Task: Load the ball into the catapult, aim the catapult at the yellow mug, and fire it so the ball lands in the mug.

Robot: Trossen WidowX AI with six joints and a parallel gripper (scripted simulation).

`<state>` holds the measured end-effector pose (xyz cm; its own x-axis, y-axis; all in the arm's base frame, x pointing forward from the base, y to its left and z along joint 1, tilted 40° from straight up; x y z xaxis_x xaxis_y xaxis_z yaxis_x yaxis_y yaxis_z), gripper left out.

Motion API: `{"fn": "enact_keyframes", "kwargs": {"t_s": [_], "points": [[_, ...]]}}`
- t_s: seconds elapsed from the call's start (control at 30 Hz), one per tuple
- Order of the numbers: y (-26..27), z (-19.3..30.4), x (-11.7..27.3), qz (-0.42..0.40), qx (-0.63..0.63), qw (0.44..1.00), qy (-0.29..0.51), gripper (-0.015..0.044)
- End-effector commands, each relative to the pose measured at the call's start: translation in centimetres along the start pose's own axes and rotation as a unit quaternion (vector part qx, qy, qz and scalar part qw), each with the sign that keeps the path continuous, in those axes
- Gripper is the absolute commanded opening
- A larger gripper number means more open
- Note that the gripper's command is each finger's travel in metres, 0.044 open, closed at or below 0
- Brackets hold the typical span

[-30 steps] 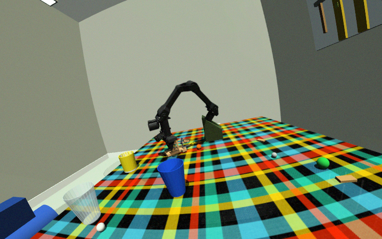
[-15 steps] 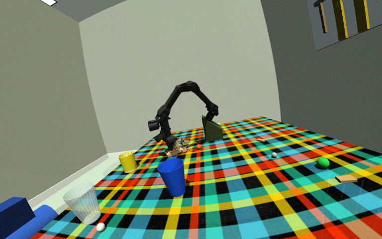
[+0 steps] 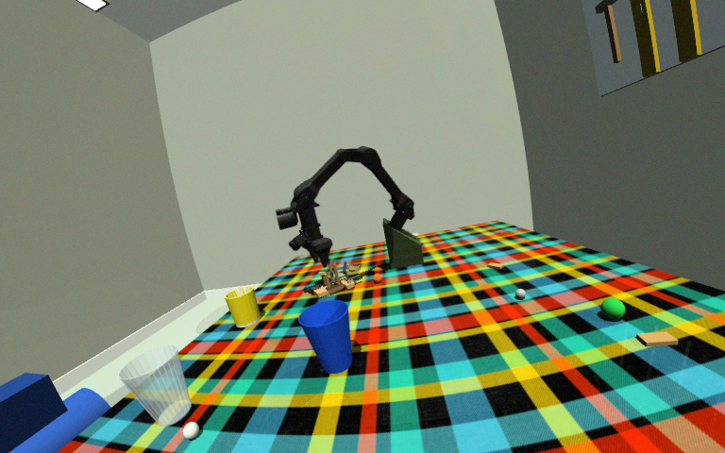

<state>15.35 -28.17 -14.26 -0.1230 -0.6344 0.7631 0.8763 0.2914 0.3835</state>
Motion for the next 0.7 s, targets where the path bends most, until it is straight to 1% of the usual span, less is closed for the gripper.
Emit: {"fn": "enact_keyframes", "kwargs": {"t_s": [0.0, 0.03, 0.07, 0.27, 0.4, 0.67], "points": [[0.0, 0.0, 3.5, 0.003, 0.004, 1.0, -0.012, 0.044], [0.0, 0.0, 3.5, 0.003, 0.004, 1.0, -0.012, 0.044], [0.0, -0.2, 2.4, 0.0, 0.002, 1.0, -0.017, 0.044], [-0.1, 0.0, 2.7, 0.0, -0.001, 1.0, -0.014, 0.044], [-0.1, -0.1, -1.5, 0.0, -0.001, 1.0, -0.014, 0.044], [-0.1, -0.1, -2.1, 0.0, -0.001, 1.0, -0.014, 0.044]]}}
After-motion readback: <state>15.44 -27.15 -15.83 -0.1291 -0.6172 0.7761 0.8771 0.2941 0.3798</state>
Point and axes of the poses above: the point midway between the two fingers, 35 mm back from their tips, its own x axis back along the fingers, its own y axis across the jaws, z = x × y, the point moved 6 cm from there along x, back along the fingers
